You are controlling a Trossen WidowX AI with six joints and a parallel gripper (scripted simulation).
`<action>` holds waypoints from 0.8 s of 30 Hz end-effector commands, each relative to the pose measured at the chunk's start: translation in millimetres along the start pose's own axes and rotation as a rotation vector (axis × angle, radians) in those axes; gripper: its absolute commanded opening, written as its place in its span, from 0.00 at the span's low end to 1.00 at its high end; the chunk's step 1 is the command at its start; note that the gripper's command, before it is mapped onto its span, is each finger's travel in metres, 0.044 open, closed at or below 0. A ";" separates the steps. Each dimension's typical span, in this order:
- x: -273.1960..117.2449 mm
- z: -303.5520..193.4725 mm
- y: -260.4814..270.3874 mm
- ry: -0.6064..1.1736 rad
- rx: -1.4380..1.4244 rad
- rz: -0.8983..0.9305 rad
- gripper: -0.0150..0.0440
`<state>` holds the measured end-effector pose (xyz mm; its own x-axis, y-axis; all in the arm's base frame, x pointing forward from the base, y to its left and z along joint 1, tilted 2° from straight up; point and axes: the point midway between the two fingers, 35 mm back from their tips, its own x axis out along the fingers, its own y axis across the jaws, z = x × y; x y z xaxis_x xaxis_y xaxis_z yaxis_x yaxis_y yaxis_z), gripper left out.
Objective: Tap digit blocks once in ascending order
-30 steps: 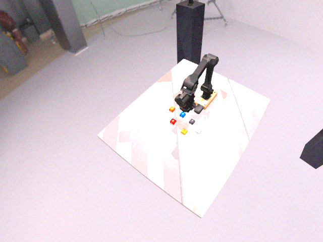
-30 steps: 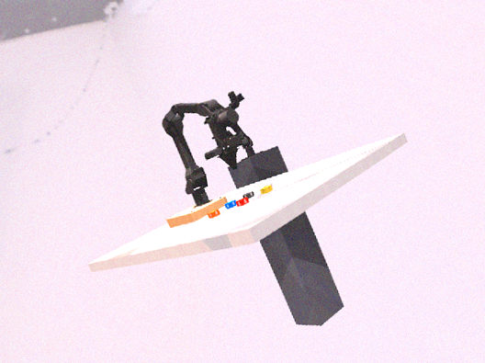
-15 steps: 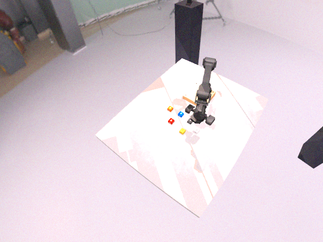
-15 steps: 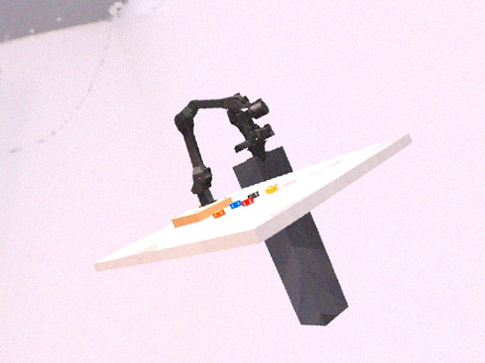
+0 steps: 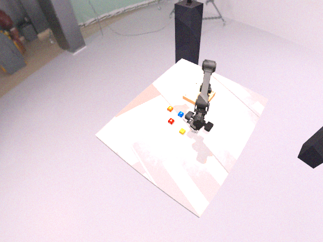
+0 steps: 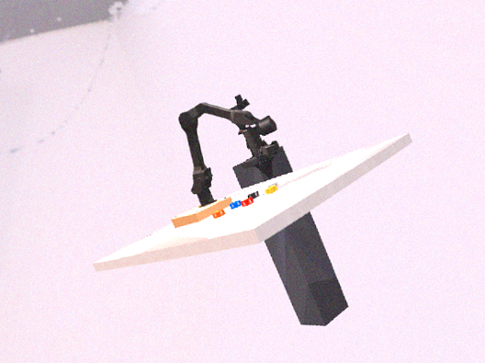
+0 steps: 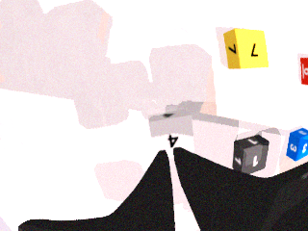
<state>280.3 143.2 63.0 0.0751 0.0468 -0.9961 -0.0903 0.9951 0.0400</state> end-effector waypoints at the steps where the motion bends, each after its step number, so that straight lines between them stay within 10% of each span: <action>1: 12.1 -4.7 -2.5 0.017 0.004 -0.011 0.29; 24: 3.5 -4.4 -2.2 0.015 0.004 -0.010 0.29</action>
<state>277.1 141.7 38.8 0.0565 0.0374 -0.9977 -0.0897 0.9954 0.0322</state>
